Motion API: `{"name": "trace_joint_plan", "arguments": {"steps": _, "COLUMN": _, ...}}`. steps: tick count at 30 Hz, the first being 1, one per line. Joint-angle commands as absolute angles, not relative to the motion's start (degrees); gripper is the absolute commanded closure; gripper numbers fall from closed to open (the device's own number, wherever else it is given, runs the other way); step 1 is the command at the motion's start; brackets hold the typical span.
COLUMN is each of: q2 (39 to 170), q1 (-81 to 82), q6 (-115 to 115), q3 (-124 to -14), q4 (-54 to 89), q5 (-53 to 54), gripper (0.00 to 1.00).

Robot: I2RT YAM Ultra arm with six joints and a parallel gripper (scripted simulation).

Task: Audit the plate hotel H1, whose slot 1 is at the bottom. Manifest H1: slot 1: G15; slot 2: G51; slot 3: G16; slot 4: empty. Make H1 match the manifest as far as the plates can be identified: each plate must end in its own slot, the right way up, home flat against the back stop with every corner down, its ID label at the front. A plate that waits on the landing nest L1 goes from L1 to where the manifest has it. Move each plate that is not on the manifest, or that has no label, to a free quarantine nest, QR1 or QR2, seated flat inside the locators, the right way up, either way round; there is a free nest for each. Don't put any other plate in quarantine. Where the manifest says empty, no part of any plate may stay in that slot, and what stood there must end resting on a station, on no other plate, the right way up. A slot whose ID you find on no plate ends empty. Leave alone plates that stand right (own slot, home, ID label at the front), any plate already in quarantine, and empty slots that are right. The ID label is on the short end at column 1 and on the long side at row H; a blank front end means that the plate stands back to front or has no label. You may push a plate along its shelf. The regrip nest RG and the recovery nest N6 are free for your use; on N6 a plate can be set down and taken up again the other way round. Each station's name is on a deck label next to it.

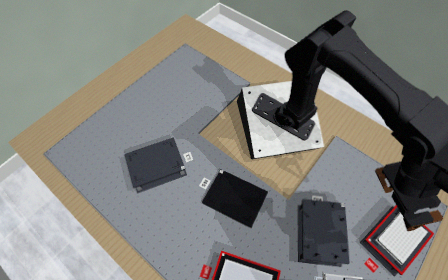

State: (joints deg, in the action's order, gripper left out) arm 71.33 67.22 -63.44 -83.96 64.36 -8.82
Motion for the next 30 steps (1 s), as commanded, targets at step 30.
{"name": "trace_joint_plan", "arguments": {"steps": 30, "q2": 43.5, "q1": 45.9, "q6": -44.9, "q3": -55.0, "q4": 40.8, "q5": 3.9, "gripper": 0.00}}
